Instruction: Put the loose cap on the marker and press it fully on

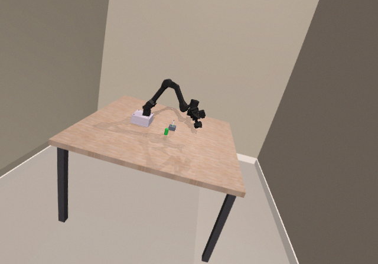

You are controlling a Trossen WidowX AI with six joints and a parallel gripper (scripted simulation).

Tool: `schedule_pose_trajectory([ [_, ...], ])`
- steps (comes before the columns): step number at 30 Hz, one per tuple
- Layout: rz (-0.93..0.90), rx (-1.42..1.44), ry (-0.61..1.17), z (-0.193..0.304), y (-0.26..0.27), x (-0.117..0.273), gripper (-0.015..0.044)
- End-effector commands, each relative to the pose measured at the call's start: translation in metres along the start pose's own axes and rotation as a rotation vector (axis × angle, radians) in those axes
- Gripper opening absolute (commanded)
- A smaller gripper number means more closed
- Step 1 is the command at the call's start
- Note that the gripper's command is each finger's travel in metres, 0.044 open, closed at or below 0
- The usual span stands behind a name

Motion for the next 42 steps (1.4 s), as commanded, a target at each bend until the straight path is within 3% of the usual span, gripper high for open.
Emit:
schedule_pose_trajectory([
  [1, -0.008, 0.009, 0.001, 0.001, 0.000, 0.000, 0.0374],
  [6, -0.229, 0.230, 0.034, 0.020, 0.000, -0.001, 0.0251],
  [17, -0.906, 0.599, 0.148, 0.092, -0.016, 0.048, 0.0251],
  [29, -1.472, 0.645, 0.254, 0.142, -0.055, 0.126, 0.0251],
  [37, -1.491, 0.643, 0.258, 0.146, -0.059, 0.130, 0.0251],
  [42, -1.491, 0.643, 0.258, 0.165, -0.029, 0.127, 0.0251],
])
Point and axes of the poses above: the point midway between the two fingers, 35 mm back from their tips, its own x axis back along the fingers, its own y axis across the jaws, z = x × y, the point moved 7 cm from there along x, back along the fingers, and after that the axes turned 2 degrees about -x, right-handed, at the moved point
